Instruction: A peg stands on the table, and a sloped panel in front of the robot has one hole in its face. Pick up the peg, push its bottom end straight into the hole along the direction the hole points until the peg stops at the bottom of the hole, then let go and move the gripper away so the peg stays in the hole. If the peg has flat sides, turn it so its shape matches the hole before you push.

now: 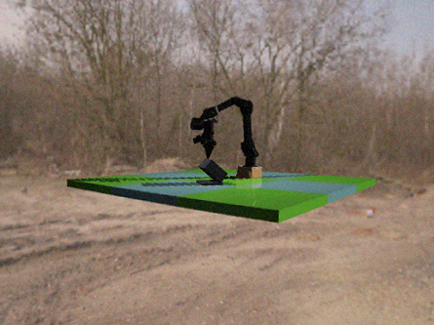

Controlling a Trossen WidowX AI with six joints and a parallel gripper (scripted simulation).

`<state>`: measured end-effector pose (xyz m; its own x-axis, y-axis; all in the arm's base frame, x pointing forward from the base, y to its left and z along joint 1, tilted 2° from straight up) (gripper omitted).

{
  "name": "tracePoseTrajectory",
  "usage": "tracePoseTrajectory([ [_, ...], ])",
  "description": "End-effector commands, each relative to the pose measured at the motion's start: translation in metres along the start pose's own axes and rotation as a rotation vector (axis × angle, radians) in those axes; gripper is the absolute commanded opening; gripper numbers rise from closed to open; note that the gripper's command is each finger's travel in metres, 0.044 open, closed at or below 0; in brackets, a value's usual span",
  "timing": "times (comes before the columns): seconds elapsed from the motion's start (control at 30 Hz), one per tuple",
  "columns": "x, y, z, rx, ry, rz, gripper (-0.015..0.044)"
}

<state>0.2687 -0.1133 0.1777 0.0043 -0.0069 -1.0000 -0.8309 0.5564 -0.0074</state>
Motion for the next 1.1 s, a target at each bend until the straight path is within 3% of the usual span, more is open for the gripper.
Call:
tracePoseTrajectory([
  [0.0,-0.001,0.000,0.005,-0.004,0.012,-0.013,0.0000],
  [1.07,-0.007,0.008,0.046,-0.072,0.082,-0.092,0.0000],
])
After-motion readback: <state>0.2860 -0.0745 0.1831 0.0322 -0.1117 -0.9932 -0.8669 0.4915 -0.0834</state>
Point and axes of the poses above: the point midway between the two fingers, 35 mm back from their tips, its own x axis out along the fingers, its own z axis across the jaws, y = z × x, the point moved 9 cm from there along -x, back along the fingers, and after that the axes turned 5 degrees about -x, right-handed, at the moved point
